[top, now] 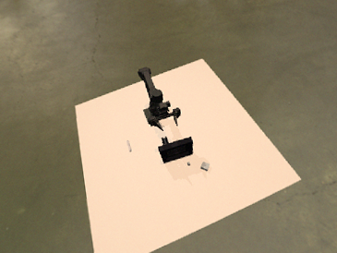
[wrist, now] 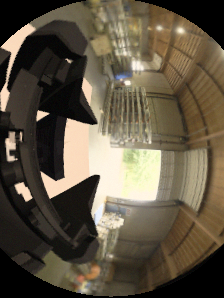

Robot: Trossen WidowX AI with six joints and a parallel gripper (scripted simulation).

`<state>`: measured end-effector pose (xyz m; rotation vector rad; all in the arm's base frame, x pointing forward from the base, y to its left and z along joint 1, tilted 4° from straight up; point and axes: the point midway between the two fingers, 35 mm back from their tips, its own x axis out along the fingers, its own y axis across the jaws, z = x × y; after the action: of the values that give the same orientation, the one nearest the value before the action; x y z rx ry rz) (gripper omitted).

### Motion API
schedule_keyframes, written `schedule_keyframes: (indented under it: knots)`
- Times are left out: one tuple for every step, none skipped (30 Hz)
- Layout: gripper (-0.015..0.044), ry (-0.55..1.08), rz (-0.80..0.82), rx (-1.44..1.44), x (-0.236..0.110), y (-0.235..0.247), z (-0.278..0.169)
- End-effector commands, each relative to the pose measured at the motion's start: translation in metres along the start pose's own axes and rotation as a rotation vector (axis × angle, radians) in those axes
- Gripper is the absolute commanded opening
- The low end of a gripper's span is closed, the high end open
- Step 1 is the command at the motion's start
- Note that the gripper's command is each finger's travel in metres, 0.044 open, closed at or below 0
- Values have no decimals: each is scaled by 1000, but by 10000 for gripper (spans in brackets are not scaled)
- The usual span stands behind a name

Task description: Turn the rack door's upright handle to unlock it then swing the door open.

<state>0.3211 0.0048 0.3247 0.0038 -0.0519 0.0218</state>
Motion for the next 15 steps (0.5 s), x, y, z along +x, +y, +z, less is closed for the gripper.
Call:
schedule_keyframes:
  knots:
    - [374, 4, 0, 0, 0, 0, 0]
    - [348, 16, -1, -1, 2, 0, -1]
    - [321, 35, -2, -1, 4, -1, -3]
    - [295, 59, -4, -2, 7, -2, -5]
    - [284, 82, -5, -3, 9, -2, -7]
    - [284, 106, -6, -3, 11, -3, -9]
    - [284, 130, -8, -4, 13, -4, -11]
    - [284, 153, -9, -5, 16, -4, -13]
    - [284, 177, -10, -5, 18, -5, -15]
    - [284, 200, -11, -5, 19, -6, -18]
    - [284, 224, -13, -5, 21, -7, -20]
    - [284, 248, -14, -6, 23, -7, -22]
    - [284, 271, -15, -6, 25, -8, -24]
    - [284, 295, -16, -6, 26, -9, -26]
    - [284, 318, -17, -6, 27, -9, -28]
